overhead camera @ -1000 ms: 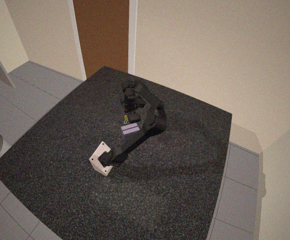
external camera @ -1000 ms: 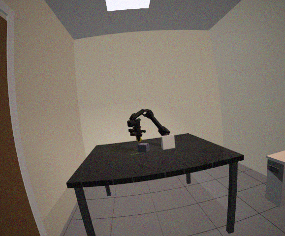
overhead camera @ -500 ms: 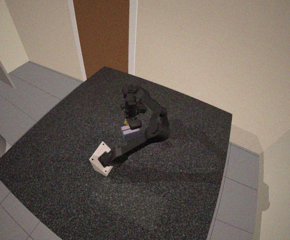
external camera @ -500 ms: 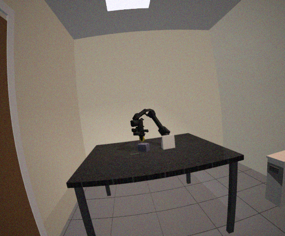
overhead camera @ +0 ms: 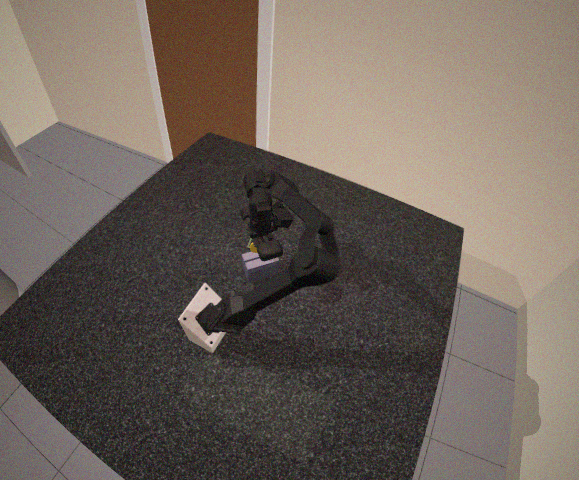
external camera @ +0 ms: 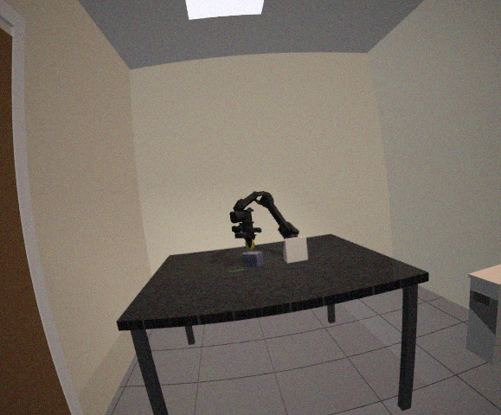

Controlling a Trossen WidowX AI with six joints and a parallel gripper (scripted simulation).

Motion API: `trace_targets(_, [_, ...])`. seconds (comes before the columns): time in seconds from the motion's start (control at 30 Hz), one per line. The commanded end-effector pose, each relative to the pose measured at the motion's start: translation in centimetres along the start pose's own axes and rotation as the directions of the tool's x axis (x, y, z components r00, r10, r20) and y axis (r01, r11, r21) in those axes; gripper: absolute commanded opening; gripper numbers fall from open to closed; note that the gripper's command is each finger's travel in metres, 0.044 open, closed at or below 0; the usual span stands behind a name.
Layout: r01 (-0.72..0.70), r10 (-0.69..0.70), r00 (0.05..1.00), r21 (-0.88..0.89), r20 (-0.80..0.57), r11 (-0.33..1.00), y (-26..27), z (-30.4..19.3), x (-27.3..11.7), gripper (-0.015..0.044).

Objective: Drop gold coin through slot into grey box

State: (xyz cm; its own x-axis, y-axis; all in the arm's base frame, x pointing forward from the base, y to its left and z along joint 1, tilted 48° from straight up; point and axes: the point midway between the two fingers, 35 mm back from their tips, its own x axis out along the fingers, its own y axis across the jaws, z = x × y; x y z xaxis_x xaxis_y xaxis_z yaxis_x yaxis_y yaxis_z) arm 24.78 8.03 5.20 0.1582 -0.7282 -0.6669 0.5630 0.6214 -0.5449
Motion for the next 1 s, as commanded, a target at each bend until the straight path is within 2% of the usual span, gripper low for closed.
trace_targets(0.0, [-0.001, 0.001, 1.0, 0.007, 0.0, 1.0, -0.26, -0.04, 0.03, 0.0])
trace_targets(0.97, [-0.003, 0.003, 1.0, 0.005, 0.0, 1.0, -0.4, -0.16, 0.32, 0.0])
